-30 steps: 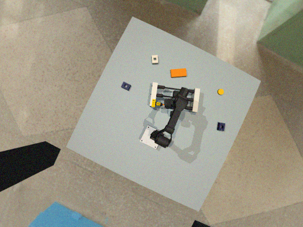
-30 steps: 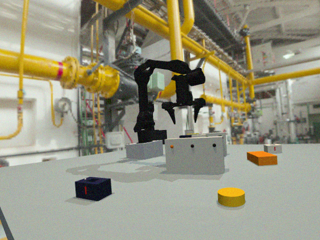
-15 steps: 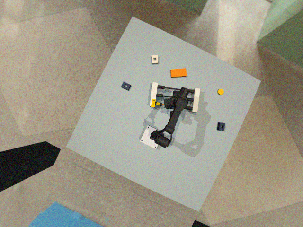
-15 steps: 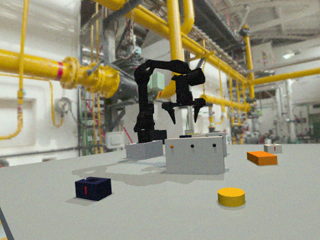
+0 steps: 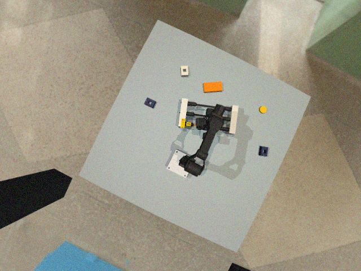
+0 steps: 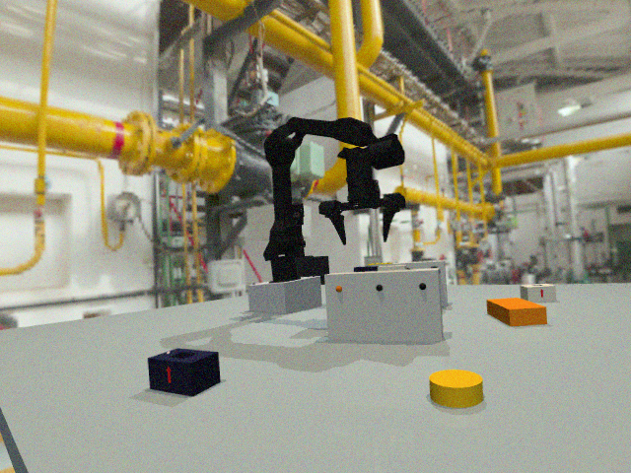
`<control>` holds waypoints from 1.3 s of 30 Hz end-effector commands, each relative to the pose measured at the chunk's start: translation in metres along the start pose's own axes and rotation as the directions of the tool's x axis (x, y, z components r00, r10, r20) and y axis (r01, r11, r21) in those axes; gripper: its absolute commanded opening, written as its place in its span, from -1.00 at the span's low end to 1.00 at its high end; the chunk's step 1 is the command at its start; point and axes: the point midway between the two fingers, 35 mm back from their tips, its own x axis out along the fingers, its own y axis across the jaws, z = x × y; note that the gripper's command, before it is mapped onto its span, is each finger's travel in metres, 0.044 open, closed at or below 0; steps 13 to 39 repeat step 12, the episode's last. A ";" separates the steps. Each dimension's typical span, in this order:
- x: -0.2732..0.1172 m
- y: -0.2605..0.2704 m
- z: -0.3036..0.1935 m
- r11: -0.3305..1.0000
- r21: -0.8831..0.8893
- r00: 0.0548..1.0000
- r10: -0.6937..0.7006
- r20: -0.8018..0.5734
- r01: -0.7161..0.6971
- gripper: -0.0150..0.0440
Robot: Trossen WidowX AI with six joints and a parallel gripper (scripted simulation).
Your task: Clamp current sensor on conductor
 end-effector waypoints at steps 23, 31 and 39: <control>0.000 0.000 0.000 1.000 0.000 1.000 0.000 0.000 0.000 1.00; 0.000 0.000 0.000 1.000 0.000 1.000 0.000 0.000 0.000 1.00; 0.000 0.000 0.000 1.000 0.000 1.000 0.000 0.000 0.000 1.00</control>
